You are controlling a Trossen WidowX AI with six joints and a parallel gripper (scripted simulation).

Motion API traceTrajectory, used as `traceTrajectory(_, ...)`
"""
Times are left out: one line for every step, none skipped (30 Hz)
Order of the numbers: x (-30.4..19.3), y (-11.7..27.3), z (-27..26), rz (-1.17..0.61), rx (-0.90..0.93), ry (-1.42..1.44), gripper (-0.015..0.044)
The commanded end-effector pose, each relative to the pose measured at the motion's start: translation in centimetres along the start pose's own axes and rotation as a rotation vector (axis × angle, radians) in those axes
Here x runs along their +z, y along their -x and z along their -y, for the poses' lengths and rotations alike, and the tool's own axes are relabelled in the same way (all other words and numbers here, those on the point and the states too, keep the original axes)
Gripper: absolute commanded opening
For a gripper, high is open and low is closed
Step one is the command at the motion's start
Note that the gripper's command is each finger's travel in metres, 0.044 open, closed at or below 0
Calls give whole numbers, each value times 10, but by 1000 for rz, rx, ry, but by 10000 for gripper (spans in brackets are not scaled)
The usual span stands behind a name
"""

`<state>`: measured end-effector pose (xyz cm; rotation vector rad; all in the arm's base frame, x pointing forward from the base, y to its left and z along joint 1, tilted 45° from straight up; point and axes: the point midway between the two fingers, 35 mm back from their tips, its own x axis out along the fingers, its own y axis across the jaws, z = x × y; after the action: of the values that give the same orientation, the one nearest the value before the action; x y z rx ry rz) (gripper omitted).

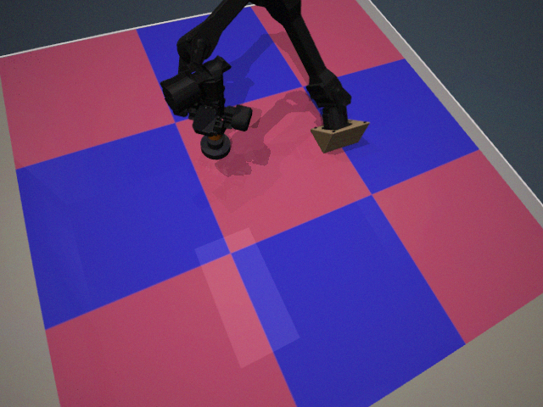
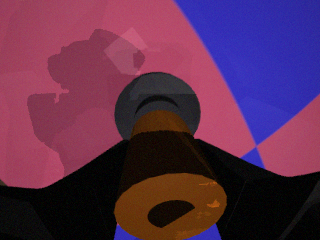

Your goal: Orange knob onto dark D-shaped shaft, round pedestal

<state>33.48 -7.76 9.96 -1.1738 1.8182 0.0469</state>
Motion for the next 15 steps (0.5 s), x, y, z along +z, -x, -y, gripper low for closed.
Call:
traceTrajectory(0, 0, 1, 1, -5, 12, 0)
traceTrajectory(0, 0, 1, 1, -5, 12, 0)
traceTrajectory(-1, 0, 1, 1, -5, 12, 0)
traceTrajectory(-1, 0, 1, 1, -5, 12, 0)
traceTrajectory(-1, 0, 1, 1, -5, 12, 0)
traceTrajectory(-1, 0, 1, 1, -5, 12, 0)
traceTrajectory(-1, -1, 1, 1, -5, 12, 0)
traceTrajectory(-1, -2, 1, 1, -5, 12, 0)
traceTrajectory(-1, -2, 1, 1, -5, 12, 0)
traceTrajectory(-1, -2, 1, 1, -5, 12, 0)
traceTrajectory(-1, -3, 1, 1, -5, 12, 0)
traceTrajectory(-1, -2, 1, 1, -5, 12, 0)
traceTrajectory(-1, -2, 1, 1, -5, 12, 0)
traceTrajectory(-1, -2, 1, 1, -5, 12, 0)
traceTrajectory(-1, -2, 1, 1, -5, 12, 0)
